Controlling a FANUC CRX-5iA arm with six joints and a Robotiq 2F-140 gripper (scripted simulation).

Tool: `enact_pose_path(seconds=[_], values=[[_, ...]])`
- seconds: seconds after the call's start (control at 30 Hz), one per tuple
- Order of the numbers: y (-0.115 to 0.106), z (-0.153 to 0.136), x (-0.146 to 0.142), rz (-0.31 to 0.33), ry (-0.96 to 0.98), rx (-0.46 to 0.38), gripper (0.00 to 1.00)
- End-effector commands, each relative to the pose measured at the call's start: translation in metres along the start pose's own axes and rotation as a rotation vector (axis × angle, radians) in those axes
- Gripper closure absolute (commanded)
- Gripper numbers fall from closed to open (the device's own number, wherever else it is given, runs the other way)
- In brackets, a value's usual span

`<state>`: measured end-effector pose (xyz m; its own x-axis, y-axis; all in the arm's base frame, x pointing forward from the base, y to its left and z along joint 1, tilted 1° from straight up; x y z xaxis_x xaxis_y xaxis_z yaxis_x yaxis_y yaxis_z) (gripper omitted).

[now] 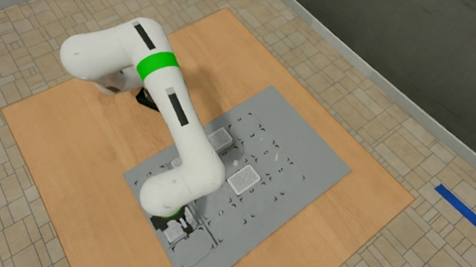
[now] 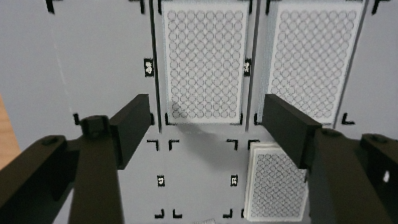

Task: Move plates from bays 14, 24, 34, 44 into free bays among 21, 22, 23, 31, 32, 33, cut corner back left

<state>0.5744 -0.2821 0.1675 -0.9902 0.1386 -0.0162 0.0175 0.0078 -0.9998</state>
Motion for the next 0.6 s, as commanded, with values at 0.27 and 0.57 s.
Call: enact_pose_path(seconds=[0.27,0.57], values=[[-0.001,0.027,-0.001,0.002,0.000,0.001,0.30],[0.005,0.027,-0.002,0.002,0.000,0.001,0.30]])
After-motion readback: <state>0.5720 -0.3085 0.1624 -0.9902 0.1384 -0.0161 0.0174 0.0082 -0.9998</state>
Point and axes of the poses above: the point where the finger pads meet when closed, its own y axis out along the fingers, its own x axis across the jaws, z = x × y, the point moved 10 cm from there along -y, back along the fingers, and after that the axes turned 2 degrees about y, right-handed, at the moved point
